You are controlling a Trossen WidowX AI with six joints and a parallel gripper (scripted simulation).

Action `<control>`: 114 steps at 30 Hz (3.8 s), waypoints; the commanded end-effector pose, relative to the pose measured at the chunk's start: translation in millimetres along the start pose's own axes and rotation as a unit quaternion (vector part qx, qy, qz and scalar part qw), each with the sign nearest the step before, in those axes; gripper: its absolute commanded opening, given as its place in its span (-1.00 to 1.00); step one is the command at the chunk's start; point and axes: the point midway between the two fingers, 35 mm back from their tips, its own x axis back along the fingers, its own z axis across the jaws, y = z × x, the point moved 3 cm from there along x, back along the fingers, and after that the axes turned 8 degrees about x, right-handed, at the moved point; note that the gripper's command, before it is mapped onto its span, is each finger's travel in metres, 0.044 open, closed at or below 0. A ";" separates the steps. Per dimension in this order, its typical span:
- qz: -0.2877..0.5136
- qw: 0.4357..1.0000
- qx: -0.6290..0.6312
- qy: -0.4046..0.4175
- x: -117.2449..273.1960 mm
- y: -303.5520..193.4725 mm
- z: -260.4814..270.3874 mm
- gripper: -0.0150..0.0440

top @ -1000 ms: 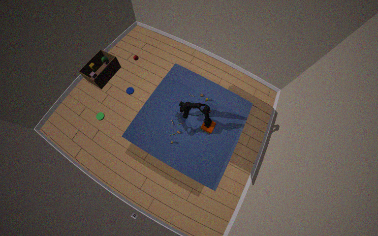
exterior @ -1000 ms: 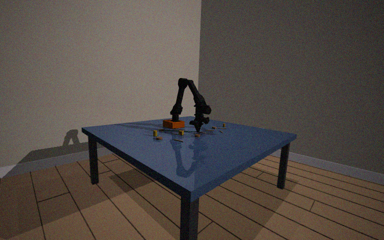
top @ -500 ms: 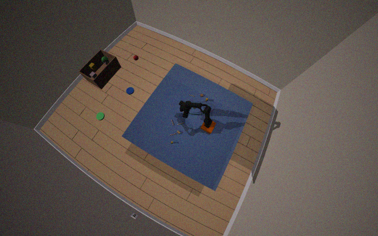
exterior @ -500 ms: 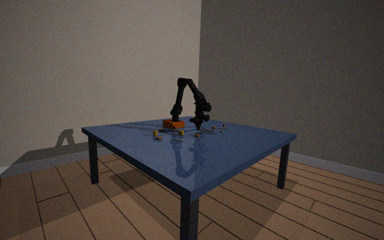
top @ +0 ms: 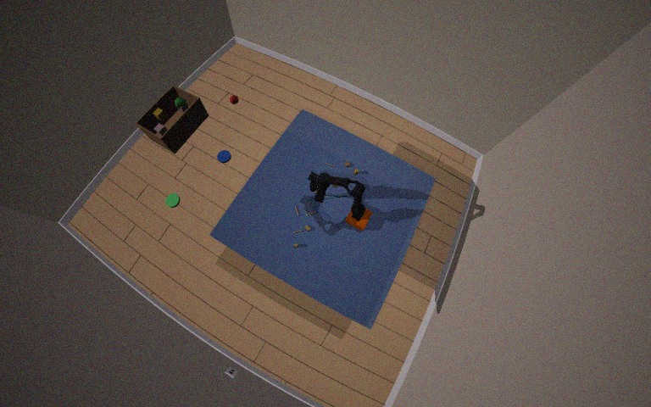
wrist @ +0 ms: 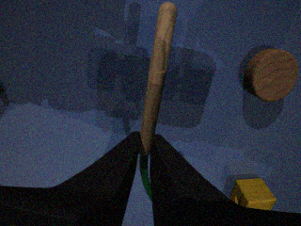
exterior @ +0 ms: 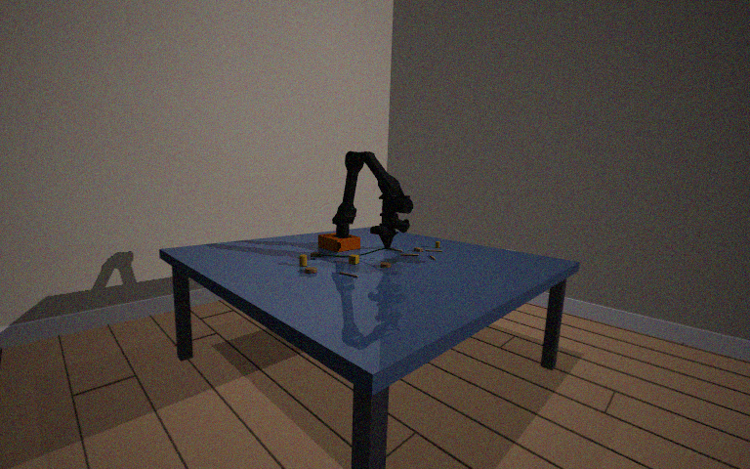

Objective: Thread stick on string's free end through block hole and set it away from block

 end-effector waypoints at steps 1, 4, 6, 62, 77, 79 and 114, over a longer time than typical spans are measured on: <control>-0.002 1.000 0.000 -0.001 7.1 0.6 -0.2 -0.49; -0.002 1.000 0.000 -0.001 10.7 0.2 0.0 -0.49; -0.002 1.000 0.000 -0.001 12.8 0.0 0.1 -0.49; 0.021 0.978 0.205 0.033 6.0 -42.2 -43.9 -0.49; 0.020 0.958 0.280 0.048 5.6 -58.1 -57.1 -0.49; 0.020 0.955 0.290 0.050 5.6 -60.3 -58.8 -0.49; -0.003 0.881 0.465 0.086 5.8 -101.6 -84.7 -0.49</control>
